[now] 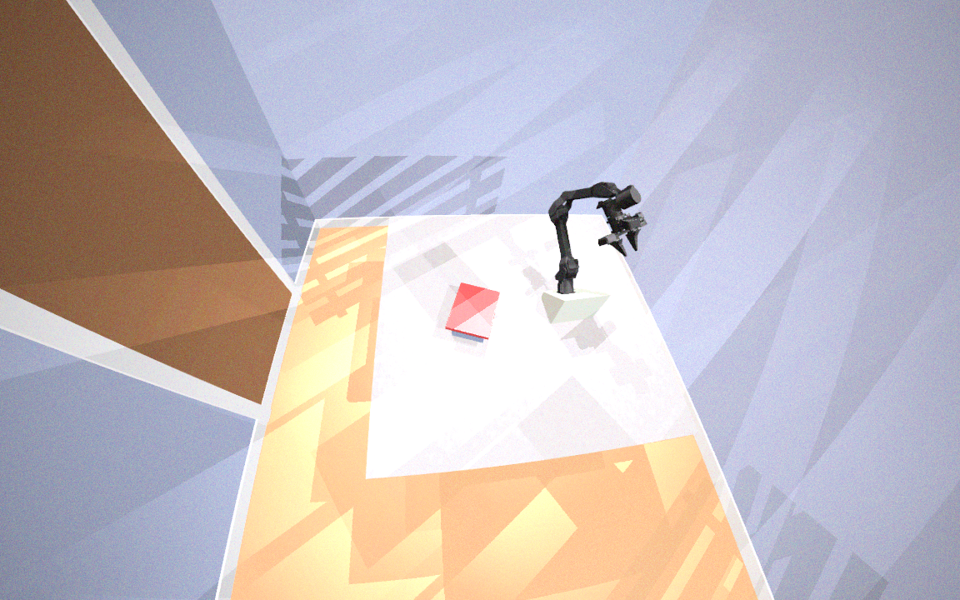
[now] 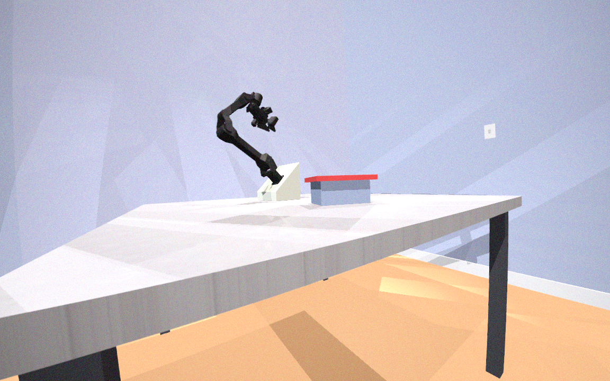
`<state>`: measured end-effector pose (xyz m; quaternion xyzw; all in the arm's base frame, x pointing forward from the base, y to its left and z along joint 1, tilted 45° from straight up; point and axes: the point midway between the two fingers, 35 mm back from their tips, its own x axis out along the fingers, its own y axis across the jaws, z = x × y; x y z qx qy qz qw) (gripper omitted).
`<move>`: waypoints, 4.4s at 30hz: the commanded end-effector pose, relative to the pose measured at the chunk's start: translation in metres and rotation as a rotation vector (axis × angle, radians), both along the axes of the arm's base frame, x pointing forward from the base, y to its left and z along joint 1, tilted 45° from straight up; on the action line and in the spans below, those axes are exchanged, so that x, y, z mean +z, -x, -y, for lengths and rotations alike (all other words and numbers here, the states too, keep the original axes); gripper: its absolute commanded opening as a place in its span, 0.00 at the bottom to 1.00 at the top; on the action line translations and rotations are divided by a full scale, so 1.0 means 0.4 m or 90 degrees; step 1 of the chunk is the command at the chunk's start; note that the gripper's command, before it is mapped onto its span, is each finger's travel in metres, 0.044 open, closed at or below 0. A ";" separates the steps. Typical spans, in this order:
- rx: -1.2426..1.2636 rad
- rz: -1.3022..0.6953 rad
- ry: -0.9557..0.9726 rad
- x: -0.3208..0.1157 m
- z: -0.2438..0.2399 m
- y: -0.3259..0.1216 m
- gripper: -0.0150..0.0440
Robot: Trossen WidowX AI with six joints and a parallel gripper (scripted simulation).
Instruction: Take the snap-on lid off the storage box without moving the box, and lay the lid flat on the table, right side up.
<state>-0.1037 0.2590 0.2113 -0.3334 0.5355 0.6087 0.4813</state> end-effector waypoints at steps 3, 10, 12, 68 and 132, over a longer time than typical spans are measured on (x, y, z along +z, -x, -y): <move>0.170 0.212 0.025 -0.124 -0.068 -0.187 0.65; 0.336 0.326 0.089 -0.192 -0.078 -0.320 0.65; 0.386 0.349 0.113 -0.209 -0.076 -0.356 0.65; 1.683 -0.719 0.479 -0.472 0.352 -1.024 0.65; 0.005 0.734 0.799 -0.546 0.405 -1.022 0.65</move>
